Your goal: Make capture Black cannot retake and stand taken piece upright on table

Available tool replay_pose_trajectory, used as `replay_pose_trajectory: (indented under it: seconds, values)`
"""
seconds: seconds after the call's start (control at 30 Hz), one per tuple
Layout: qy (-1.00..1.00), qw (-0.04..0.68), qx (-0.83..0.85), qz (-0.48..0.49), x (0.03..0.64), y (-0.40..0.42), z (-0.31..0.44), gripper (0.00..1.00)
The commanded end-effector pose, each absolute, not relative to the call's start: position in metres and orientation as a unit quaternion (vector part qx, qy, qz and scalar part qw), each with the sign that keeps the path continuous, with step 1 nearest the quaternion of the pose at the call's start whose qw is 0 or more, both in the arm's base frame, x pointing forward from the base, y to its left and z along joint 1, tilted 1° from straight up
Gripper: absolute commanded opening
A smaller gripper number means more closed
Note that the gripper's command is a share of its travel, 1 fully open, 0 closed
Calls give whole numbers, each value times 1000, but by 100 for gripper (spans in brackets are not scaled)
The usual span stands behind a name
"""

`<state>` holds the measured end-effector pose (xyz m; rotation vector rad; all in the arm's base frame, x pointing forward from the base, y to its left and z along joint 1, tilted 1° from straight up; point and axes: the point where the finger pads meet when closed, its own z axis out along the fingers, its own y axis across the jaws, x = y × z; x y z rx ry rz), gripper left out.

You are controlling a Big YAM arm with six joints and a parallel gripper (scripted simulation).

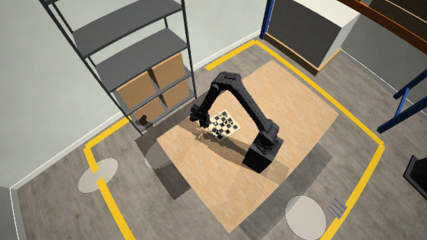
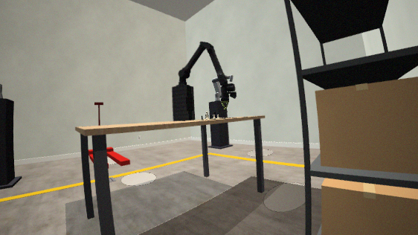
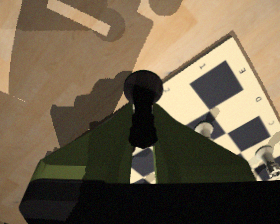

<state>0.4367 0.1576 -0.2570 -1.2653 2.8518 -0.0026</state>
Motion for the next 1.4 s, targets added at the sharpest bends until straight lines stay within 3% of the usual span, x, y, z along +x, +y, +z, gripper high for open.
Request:
replay_pose_trajectory:
  seconds: [0.0, 0.5, 1.37]
  values:
    - [917, 24, -398, -2, 450, 160, -273, 0]
    - [917, 20, -398, -1, 446, 159, -312, 0]
    - [917, 25, -398, -2, 450, 160, -303, 0]
